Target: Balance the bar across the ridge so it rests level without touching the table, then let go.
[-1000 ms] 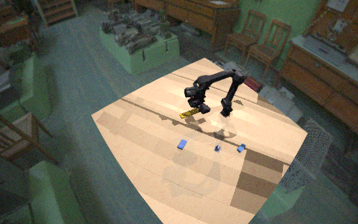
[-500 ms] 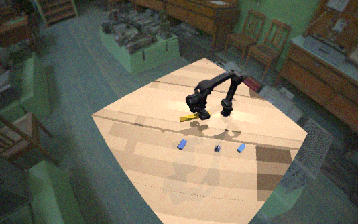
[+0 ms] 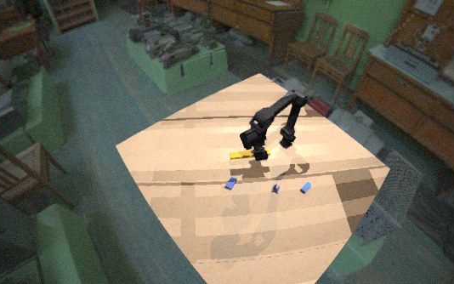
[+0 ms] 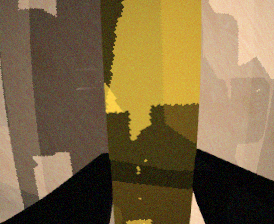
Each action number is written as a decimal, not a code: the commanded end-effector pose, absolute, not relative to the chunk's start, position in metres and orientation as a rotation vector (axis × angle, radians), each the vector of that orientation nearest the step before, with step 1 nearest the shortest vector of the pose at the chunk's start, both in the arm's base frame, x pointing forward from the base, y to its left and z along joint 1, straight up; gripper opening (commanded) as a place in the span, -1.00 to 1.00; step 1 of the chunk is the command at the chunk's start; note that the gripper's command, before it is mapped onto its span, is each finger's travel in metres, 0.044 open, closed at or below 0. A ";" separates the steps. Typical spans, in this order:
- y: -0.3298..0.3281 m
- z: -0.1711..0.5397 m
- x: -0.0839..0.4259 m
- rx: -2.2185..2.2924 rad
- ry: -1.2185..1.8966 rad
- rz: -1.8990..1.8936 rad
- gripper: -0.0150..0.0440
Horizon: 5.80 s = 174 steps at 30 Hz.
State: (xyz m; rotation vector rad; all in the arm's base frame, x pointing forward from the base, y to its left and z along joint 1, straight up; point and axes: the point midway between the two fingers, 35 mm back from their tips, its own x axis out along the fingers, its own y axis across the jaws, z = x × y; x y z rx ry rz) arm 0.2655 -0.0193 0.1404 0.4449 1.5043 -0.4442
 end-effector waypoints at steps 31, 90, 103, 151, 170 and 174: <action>0.100 0.143 0.283 0.734 1.428 -0.700 -0.49; 0.201 0.099 0.271 0.938 1.359 -0.889 -0.49; 0.201 0.099 0.271 0.938 1.359 -0.889 -0.49; 0.201 0.095 0.271 0.938 1.359 -0.889 -0.49; 0.201 0.094 0.271 0.938 1.359 -0.889 -0.49; 0.201 0.093 0.271 0.938 1.359 -0.889 -0.49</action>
